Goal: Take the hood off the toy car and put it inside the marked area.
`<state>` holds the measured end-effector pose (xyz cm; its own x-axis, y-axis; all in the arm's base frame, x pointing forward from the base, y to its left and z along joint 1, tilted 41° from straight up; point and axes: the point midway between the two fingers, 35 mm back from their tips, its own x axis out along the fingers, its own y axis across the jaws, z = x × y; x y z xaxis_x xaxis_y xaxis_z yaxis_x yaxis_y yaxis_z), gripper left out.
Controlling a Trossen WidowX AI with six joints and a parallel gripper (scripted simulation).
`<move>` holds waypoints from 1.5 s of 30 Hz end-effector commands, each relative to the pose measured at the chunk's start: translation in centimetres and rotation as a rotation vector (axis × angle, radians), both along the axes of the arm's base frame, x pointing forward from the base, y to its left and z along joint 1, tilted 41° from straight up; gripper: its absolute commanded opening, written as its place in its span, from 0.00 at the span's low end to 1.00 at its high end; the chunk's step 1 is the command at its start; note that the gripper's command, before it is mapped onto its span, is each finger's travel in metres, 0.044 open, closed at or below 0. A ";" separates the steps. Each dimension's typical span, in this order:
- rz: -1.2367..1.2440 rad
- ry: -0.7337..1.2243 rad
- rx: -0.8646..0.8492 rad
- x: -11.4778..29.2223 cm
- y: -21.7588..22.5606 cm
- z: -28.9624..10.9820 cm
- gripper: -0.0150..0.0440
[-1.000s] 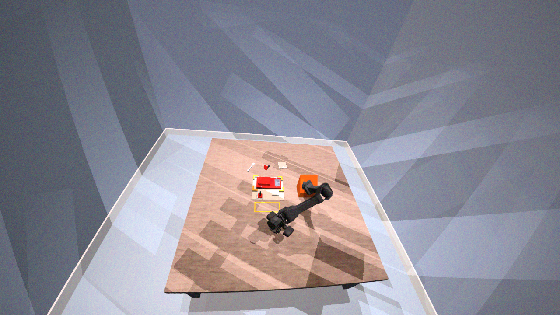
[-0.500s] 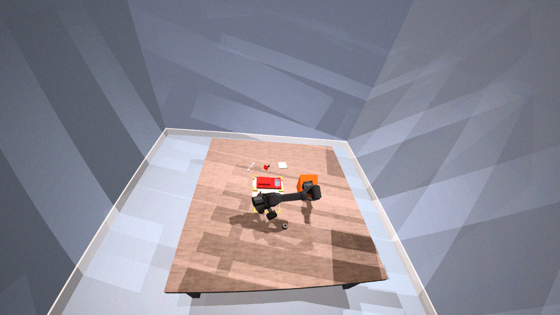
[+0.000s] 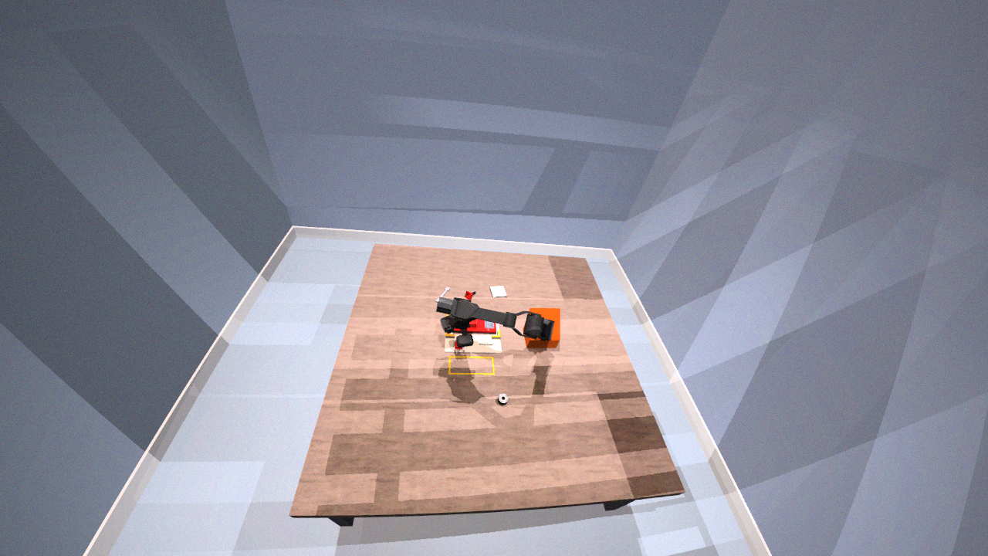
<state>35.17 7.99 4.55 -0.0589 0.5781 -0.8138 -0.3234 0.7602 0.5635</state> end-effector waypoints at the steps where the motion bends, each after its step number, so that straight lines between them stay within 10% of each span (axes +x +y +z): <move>1: -0.049 0.055 -0.001 0.1 -3.5 -2.4 1.00; 12: -0.131 0.156 0.062 -1.2 -11.4 -6.6 1.00; 45: -0.132 0.157 0.064 -1.3 -10.5 -7.9 1.00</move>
<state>34.03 -2.77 -2.98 -0.0969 0.6350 -0.7664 -0.1371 0.7542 0.6422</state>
